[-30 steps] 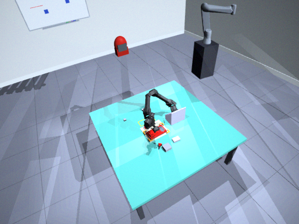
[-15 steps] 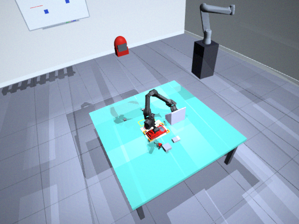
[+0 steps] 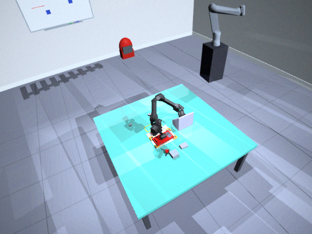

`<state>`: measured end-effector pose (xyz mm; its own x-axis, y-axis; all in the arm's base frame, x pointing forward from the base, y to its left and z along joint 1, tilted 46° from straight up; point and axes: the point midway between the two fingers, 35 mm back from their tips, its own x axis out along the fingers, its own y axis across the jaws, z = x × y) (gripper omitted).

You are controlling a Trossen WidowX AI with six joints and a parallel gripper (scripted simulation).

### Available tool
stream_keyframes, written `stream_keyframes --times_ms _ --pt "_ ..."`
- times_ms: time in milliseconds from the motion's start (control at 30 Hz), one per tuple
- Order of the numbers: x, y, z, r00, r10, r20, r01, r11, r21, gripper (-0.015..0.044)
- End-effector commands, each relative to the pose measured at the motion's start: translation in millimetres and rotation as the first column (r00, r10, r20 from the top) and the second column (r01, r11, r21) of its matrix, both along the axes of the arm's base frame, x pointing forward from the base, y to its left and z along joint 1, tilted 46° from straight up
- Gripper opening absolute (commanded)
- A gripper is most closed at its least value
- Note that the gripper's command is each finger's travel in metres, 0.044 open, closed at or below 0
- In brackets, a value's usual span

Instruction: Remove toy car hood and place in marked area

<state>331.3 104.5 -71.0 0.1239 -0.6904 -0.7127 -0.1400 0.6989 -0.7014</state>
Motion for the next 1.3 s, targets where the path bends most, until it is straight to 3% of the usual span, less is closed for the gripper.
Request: stream_keyframes --times_ms 0,1267 --pt "-1 -3 -2 1.000 0.005 -0.007 -0.005 1.000 -0.008 0.0440" --pt "1 -15 -15 1.000 0.005 -0.006 -0.005 1.000 -0.008 0.0440"
